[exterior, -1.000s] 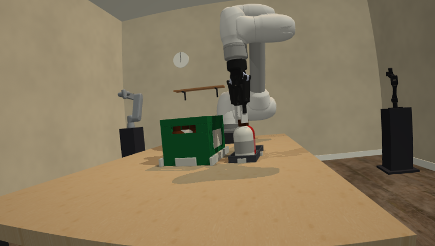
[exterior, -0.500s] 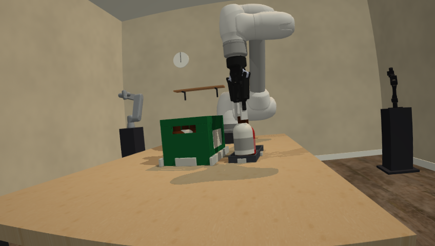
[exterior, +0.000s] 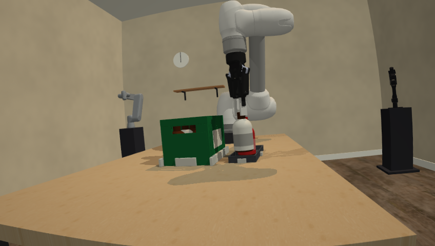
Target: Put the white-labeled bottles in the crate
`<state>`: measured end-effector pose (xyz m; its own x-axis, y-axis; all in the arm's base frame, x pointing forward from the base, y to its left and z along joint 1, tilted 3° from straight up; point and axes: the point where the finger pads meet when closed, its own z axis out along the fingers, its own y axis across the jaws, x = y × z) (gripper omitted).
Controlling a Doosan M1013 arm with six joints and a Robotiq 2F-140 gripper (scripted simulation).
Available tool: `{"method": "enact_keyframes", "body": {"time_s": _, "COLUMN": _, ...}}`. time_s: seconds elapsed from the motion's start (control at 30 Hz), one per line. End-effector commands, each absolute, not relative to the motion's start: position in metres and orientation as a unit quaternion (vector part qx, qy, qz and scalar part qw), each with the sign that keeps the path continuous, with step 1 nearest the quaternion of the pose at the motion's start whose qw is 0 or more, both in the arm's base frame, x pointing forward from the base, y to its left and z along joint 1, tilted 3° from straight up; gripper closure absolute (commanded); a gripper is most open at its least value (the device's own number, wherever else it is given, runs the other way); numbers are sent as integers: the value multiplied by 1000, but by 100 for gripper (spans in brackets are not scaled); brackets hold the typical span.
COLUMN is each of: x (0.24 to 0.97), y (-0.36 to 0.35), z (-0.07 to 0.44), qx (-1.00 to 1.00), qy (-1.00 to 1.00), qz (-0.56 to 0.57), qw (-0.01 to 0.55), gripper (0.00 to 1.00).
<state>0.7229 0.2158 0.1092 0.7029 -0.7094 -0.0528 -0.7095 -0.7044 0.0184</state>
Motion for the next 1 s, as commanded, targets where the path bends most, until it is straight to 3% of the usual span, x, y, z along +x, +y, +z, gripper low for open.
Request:
{"method": "enact_keyframes", "body": {"time_s": 0.0, "x": 723, "y": 216, "z": 112, "qx": -923, "qy": 384, "qz": 28, "qw": 2, "gripper": 100}}
{"method": "enact_keyframes", "body": {"time_s": 0.97, "x": 723, "y": 215, "z": 120, "qx": -923, "qy": 384, "qz": 28, "qw": 2, "gripper": 100}}
